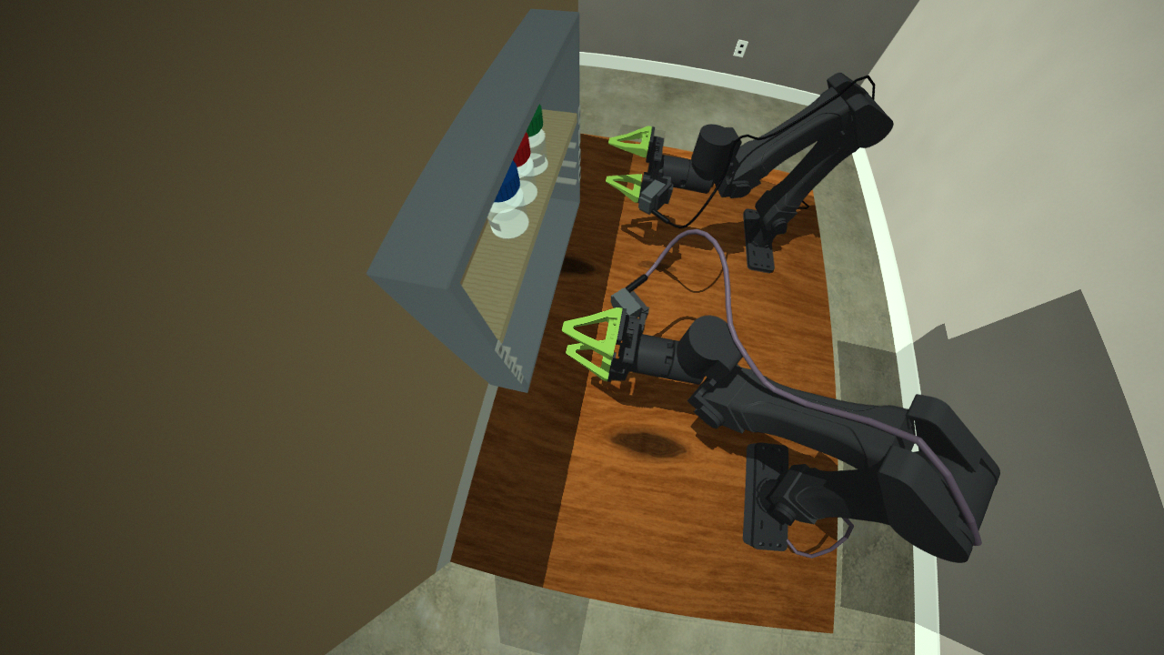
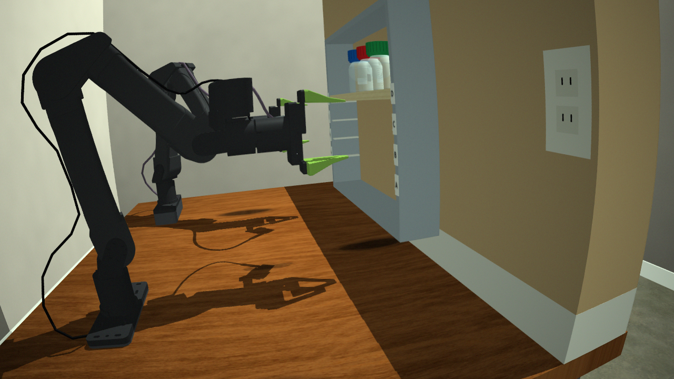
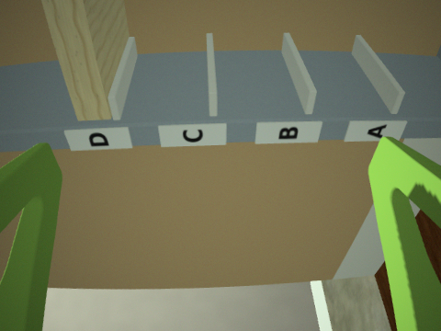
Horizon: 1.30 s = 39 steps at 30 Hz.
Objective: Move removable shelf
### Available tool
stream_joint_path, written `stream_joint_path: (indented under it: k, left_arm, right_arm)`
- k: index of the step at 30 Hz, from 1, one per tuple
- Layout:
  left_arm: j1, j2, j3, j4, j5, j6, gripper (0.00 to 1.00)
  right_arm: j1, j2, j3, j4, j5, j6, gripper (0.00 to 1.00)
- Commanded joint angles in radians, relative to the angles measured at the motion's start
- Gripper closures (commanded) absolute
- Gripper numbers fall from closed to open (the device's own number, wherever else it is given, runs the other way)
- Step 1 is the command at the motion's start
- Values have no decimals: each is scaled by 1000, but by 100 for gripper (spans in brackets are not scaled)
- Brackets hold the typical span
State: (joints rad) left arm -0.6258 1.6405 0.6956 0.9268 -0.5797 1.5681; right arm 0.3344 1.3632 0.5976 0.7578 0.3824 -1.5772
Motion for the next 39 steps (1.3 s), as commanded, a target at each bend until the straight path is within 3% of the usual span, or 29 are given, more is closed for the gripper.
stream_joint_path:
  k: [1, 39]
  left_arm:
    - [8, -61, 49, -83, 6, 7, 0]
    - [8, -78, 70, -130, 6, 3, 0]
  right_arm:
    - [-7, -54, 56, -95, -6, 4, 0]
    - [-7, -66, 83, -141, -7, 6, 0]
